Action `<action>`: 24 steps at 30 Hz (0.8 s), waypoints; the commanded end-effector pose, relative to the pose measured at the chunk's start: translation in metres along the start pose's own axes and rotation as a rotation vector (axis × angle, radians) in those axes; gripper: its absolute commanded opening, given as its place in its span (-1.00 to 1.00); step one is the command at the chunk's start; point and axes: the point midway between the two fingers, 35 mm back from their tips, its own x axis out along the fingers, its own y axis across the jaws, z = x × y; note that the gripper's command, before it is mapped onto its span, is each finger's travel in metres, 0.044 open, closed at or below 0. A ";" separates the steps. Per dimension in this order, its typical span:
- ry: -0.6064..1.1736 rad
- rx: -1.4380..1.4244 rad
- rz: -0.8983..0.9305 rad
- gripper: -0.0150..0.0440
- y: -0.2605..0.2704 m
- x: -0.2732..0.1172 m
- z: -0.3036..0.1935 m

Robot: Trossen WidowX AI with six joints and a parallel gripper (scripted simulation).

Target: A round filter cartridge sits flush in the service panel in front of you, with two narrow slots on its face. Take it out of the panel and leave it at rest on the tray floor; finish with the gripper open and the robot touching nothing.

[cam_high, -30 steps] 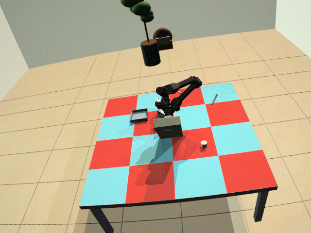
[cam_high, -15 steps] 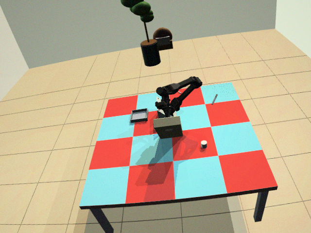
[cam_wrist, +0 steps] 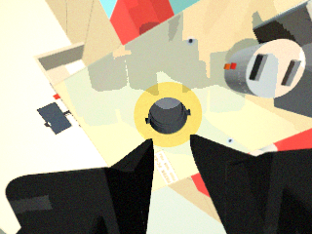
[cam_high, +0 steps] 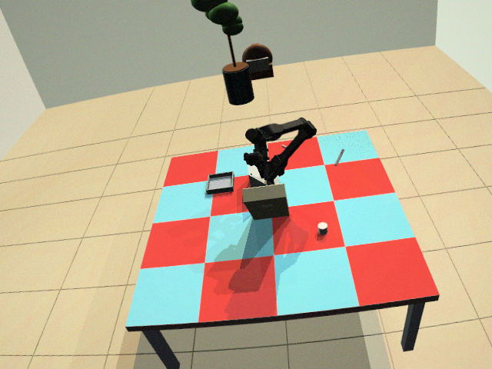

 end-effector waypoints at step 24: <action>0.050 -1.206 -0.272 0.54 -0.013 -0.011 0.017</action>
